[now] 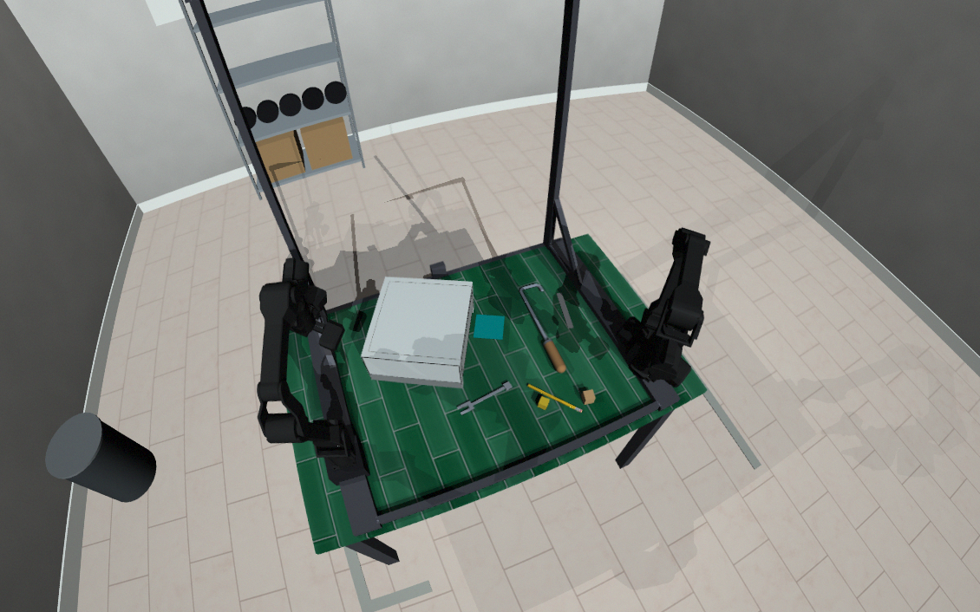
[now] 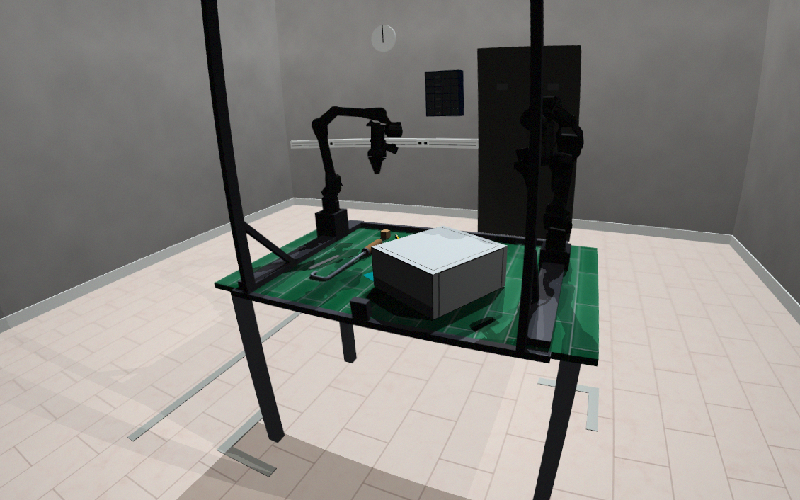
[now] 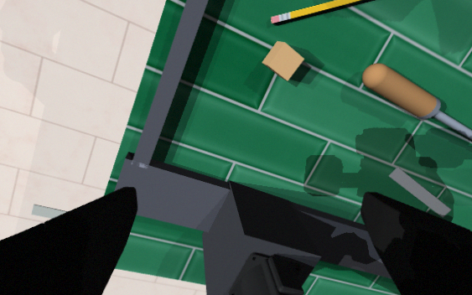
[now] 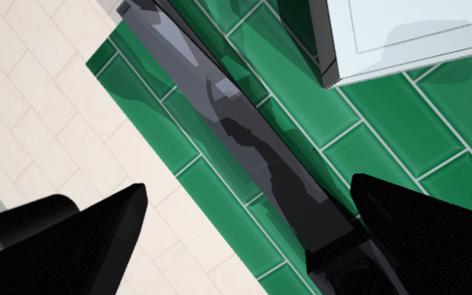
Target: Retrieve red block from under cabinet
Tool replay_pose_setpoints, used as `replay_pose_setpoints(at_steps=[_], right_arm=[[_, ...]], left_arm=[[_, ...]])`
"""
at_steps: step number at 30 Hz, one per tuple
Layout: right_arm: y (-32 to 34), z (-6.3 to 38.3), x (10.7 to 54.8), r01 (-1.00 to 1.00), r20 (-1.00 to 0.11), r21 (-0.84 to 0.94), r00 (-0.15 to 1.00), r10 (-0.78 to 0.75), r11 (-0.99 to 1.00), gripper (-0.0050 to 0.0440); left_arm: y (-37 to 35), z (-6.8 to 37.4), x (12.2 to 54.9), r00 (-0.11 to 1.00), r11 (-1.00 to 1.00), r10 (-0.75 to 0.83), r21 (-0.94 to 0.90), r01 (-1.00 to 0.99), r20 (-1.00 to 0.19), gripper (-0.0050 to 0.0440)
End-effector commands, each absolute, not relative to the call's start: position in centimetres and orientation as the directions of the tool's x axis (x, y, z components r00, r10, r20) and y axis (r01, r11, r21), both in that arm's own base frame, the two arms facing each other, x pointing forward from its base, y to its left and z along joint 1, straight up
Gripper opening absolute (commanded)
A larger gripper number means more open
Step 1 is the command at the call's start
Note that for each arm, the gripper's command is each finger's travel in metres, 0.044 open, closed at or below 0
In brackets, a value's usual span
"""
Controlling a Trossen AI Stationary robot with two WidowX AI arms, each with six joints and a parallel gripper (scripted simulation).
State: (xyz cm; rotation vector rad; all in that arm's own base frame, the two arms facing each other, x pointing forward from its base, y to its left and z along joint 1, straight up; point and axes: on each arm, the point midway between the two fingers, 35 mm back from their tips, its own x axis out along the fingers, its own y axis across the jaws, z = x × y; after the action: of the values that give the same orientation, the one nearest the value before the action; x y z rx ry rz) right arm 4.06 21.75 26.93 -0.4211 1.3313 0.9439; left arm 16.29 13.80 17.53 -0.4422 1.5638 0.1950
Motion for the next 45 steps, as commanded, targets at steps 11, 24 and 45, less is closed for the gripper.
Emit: replay_pose_setpoints(at_steps=[11,24,45], right_arm=[[21.7,27.5,4.0,-0.779,-0.933,0.253,-0.039,0.357,0.574,0.044],[22.6,26.7,5.5,-0.772,-0.921,0.25,-0.002,0.391,0.585,0.044],[25.7,22.8,16.6,-0.716,-0.781,0.216,0.282,0.557,0.664,0.044]], left_arm=[[13.9,18.0,16.4,0.029,0.91,-0.14,-0.14,-0.391,-0.99,0.044],[13.8,16.7,17.8,0.009,0.954,-0.125,-0.123,-0.273,-0.992,0.044],[9.1,9.9,29.4,0.077,0.788,0.053,0.089,0.609,-0.996,0.044]])
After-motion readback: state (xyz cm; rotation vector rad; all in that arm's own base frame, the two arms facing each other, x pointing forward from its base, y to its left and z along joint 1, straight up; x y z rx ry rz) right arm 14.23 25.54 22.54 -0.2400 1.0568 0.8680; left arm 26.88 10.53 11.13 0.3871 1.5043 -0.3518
